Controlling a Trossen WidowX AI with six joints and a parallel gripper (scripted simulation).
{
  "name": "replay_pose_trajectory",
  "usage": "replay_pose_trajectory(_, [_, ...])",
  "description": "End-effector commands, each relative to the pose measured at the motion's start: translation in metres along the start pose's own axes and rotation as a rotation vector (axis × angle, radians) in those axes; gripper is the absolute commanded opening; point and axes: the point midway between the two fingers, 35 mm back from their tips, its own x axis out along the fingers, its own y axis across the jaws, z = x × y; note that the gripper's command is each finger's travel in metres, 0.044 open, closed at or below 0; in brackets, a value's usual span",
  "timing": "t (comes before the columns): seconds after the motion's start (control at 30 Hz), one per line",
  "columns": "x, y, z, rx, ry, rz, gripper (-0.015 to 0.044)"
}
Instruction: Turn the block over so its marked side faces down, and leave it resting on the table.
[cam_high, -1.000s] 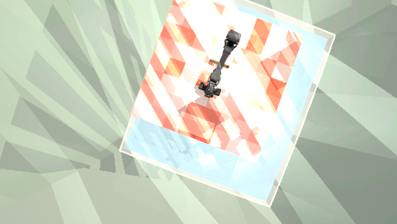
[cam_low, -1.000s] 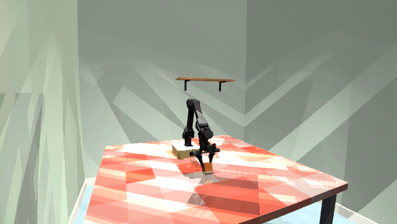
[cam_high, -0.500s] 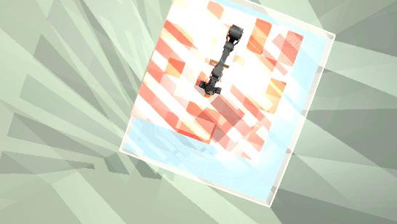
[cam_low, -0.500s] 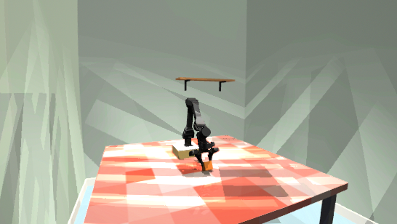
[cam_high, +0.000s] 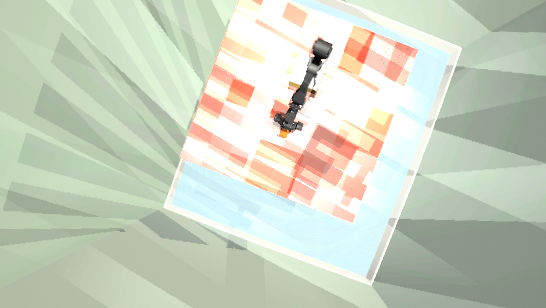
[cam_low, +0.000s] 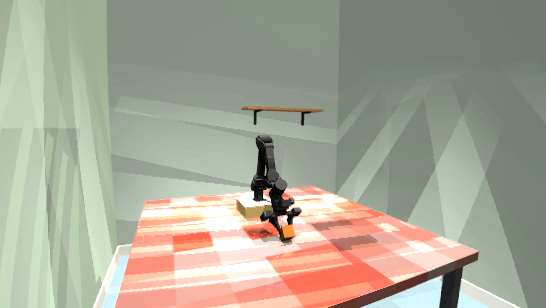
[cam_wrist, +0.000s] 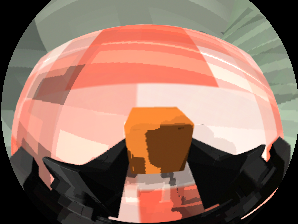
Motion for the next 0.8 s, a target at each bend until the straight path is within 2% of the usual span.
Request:
replay_pose_trajectory(0.0, [0.004, 0.000, -0.004, 0.003, -0.056, 0.002, 0.0000])
replay_pose_trajectory(0.57, [-0.003, 0.001, -0.016, 0.001, -0.311, 0.003, 0.0000])
replay_pose_trajectory(0.77, [-0.006, 0.001, -0.015, 0.001, -0.339, 0.003, 0.0000])
